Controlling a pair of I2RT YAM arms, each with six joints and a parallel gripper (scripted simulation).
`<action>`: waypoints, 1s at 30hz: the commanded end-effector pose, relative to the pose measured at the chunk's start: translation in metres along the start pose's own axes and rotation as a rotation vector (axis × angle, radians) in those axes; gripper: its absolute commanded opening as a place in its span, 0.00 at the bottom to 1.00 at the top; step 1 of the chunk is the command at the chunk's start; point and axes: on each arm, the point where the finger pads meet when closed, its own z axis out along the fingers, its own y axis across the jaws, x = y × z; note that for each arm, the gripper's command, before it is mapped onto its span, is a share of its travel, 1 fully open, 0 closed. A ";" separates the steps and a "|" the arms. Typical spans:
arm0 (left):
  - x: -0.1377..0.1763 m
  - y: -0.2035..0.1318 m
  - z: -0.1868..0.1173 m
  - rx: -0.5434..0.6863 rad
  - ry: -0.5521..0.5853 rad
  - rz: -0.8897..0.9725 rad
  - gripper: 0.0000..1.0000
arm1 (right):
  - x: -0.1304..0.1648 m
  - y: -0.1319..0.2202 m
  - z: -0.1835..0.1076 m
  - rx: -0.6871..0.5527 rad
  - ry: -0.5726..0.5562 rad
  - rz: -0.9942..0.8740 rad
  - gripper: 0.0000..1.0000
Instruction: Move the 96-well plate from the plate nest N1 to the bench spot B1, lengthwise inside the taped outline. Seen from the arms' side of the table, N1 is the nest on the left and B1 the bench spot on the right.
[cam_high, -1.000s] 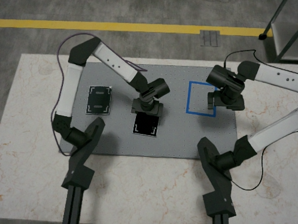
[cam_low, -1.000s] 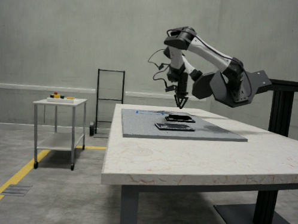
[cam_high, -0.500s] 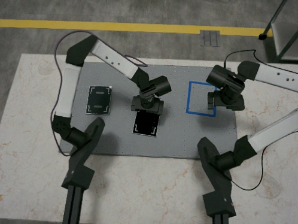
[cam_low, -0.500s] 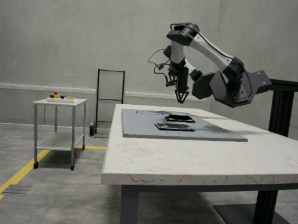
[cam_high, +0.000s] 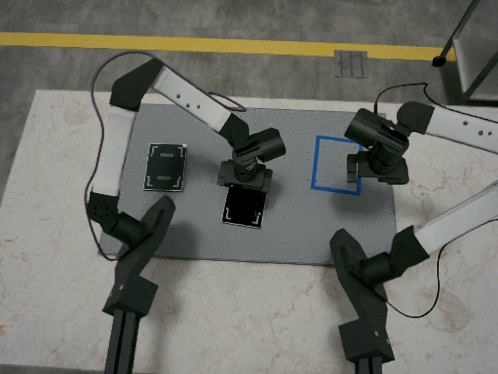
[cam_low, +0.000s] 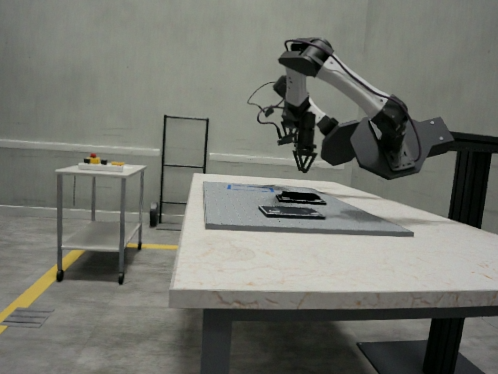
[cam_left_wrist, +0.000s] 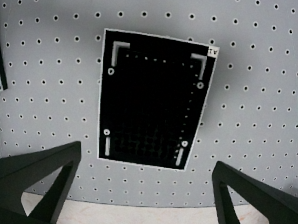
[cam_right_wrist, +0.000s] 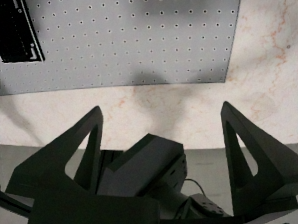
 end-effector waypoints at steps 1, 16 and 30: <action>-0.001 0.000 -0.003 0.002 -0.002 -0.003 1.00 | -0.001 -0.001 -0.001 0.002 0.000 0.000 1.00; 0.009 0.041 -0.027 0.008 -0.010 -0.115 1.00 | -0.001 -0.001 -0.001 0.002 0.000 0.000 1.00; 0.022 0.095 -0.049 0.004 -0.007 -0.113 1.00 | -0.001 -0.001 -0.001 0.002 0.000 0.000 1.00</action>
